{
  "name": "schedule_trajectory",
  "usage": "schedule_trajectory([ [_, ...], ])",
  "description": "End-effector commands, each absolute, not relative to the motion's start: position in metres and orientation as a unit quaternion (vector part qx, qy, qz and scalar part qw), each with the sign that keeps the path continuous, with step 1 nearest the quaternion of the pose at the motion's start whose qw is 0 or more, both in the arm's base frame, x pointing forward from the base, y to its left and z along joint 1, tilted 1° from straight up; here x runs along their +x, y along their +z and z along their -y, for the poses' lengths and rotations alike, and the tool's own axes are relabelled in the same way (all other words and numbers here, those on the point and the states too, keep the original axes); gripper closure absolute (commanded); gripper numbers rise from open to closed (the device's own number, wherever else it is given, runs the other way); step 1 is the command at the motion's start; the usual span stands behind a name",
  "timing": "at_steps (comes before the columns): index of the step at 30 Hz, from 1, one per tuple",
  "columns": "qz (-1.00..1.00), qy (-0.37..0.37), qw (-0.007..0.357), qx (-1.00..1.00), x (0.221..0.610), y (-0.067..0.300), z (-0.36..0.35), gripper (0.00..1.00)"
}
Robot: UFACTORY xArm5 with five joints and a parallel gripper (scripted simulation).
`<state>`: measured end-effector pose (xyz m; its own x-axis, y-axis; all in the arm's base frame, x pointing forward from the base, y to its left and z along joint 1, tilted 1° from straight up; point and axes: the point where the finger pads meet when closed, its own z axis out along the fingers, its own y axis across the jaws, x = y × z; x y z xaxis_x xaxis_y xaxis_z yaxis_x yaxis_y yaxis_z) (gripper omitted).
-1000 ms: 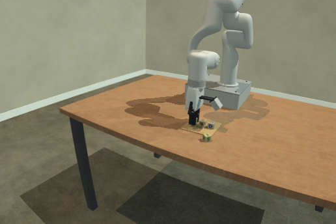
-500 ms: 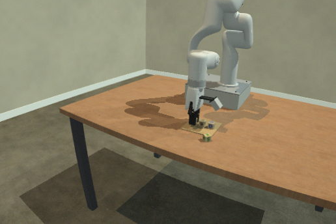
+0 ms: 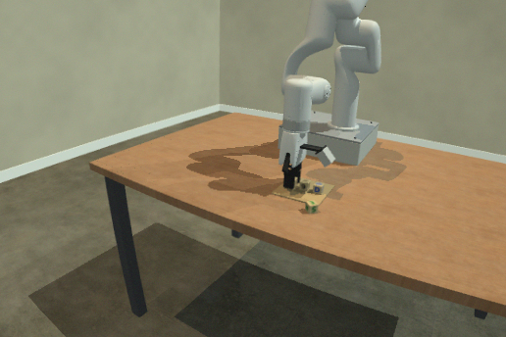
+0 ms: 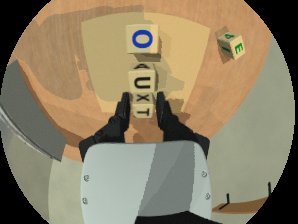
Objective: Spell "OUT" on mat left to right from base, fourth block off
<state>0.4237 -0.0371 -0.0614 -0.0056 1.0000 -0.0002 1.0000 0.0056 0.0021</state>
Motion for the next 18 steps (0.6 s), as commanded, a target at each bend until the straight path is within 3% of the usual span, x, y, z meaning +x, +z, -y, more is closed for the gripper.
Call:
schedule_trajectory([
  [1, -0.709, 0.002, 0.002, 0.705, 0.425, -0.06, 0.037, 0.58],
  [11, -0.709, 0.002, 0.002, 0.705, 0.425, -0.059, 0.037, 0.58],
  [18, -0.709, 0.002, 0.002, 0.705, 0.425, -0.038, 0.037, 0.58],
])
